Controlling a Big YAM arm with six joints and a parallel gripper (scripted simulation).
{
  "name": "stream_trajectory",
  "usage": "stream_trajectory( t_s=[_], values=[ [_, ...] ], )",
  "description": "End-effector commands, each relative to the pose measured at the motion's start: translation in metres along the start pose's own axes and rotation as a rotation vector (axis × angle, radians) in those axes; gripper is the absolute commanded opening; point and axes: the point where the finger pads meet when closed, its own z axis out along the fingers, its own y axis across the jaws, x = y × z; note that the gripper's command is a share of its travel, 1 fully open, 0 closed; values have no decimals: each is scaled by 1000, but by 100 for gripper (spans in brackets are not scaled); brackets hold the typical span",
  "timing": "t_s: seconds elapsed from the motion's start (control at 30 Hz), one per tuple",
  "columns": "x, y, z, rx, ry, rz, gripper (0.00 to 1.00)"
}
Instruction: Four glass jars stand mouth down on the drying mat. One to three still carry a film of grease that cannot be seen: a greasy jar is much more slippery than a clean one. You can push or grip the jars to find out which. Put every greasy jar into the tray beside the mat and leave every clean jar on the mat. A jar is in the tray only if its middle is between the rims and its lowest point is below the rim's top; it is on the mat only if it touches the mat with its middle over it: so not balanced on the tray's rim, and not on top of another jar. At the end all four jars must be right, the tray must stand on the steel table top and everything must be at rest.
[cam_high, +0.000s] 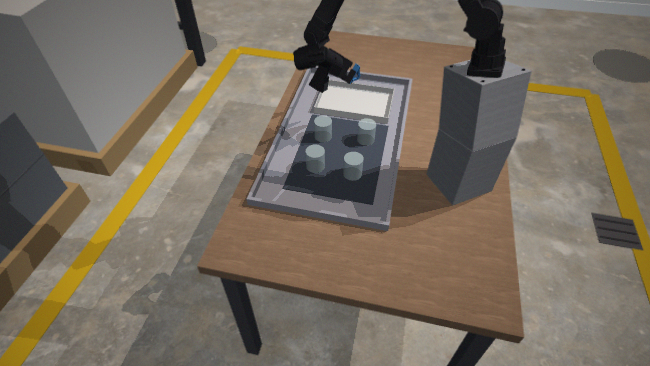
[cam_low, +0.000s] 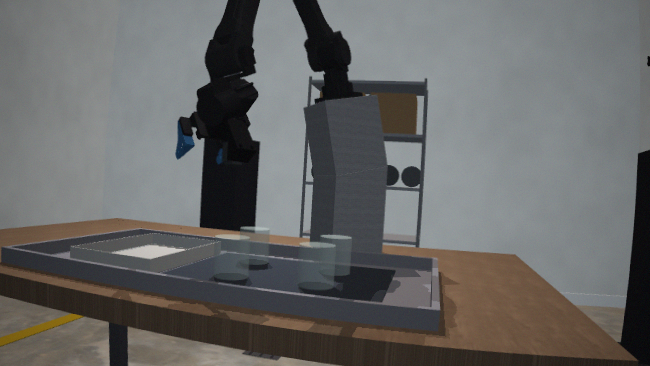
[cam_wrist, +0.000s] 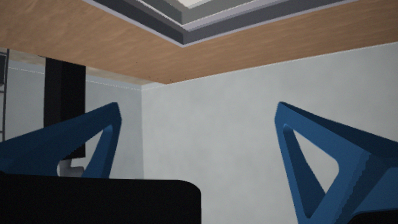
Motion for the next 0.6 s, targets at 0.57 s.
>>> stream_trajectory(
  t_s=[0.57],
  values=[
    [-50,68,-78,206,-31,-108,100]
  ],
)
